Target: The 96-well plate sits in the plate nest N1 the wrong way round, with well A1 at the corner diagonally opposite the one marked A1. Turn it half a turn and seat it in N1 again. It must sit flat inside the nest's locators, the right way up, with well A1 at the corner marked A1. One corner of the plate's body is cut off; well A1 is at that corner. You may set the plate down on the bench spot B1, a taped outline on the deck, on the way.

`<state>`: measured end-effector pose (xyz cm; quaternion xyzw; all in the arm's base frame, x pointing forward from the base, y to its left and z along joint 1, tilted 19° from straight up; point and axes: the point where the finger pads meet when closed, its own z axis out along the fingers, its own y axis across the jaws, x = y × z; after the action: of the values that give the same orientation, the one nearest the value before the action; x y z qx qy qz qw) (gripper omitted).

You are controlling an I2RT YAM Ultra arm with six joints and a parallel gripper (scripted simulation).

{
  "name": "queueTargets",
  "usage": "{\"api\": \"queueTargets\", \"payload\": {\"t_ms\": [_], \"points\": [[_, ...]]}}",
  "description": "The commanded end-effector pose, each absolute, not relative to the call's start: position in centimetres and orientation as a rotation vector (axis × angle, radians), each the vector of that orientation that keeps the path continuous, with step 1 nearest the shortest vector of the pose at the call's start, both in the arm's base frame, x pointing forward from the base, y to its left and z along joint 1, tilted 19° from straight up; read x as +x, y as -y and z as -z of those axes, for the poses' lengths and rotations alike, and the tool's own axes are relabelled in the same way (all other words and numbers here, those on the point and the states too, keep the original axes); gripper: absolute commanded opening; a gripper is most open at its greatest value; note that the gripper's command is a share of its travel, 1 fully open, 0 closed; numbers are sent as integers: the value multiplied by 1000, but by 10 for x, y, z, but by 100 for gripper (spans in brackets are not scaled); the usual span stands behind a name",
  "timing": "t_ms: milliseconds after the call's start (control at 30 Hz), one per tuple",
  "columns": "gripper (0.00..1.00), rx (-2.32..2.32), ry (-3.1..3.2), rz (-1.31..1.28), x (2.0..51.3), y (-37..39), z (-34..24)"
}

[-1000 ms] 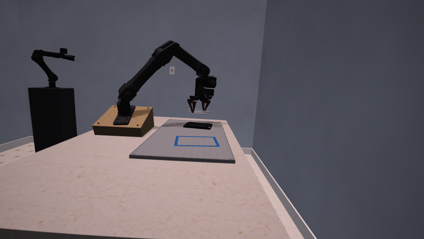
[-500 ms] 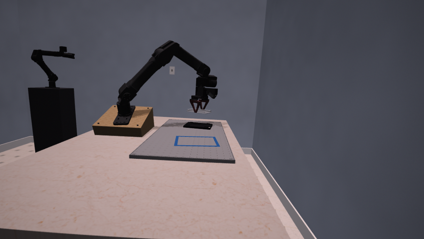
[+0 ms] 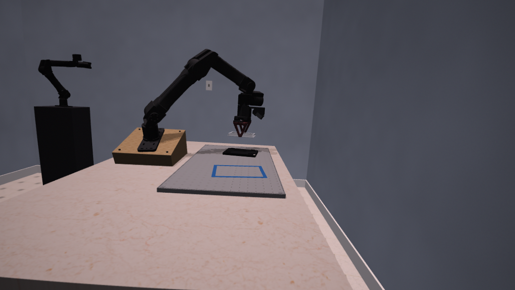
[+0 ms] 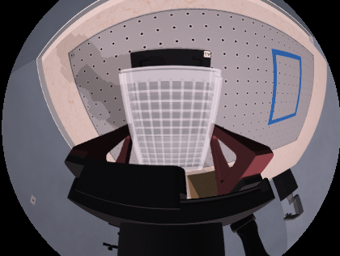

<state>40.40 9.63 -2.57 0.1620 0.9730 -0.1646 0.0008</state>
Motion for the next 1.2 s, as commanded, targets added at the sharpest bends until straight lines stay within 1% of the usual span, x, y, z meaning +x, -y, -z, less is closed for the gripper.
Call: {"api": "queueTargets", "payload": {"t_ms": [0, 1167], "points": [[0, 463, -3018, 479, 417, -100, 8], [0, 461, -3040, 504, 406, -96, 16]]}}
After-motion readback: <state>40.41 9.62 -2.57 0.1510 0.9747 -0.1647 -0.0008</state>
